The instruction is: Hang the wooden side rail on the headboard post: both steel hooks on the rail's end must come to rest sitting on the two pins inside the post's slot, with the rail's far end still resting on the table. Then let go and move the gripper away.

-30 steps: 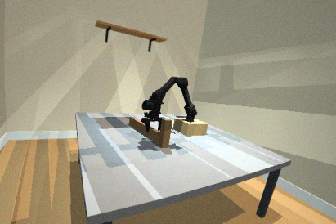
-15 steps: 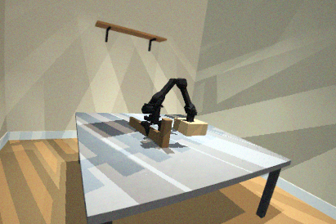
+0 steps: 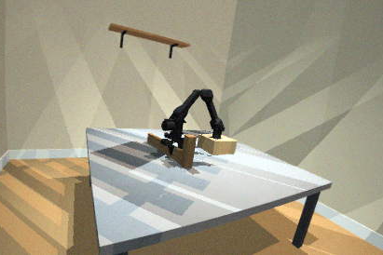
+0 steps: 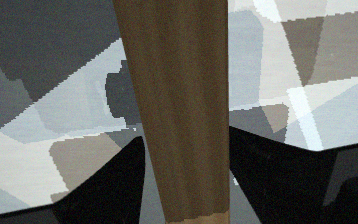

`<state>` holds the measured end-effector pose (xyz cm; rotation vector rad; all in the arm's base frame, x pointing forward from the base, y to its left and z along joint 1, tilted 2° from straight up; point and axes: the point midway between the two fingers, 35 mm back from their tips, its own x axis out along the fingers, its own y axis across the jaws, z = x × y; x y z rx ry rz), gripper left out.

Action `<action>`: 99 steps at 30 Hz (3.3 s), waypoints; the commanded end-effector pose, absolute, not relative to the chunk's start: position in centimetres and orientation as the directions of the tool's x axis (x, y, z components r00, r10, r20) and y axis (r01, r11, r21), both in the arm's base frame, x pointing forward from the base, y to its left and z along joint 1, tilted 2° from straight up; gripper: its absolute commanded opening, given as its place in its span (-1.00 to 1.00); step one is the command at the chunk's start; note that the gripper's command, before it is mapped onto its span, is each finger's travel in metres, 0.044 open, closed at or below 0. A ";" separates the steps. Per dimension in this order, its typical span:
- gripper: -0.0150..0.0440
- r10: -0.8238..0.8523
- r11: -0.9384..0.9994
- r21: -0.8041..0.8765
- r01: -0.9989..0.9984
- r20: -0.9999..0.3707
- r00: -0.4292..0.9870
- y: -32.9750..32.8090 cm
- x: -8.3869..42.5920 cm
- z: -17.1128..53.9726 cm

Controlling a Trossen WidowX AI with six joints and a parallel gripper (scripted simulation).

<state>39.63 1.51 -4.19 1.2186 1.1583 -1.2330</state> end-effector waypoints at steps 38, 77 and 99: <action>-0.49 -0.035 -0.202 0.020 0.979 -0.999 0.013 1.6 38.3 -4.3; -0.49 -0.035 -0.203 0.020 0.979 -0.999 0.013 1.8 37.9 -4.2; -0.49 -0.035 -0.203 0.020 0.979 -0.999 0.013 1.8 37.9 -3.8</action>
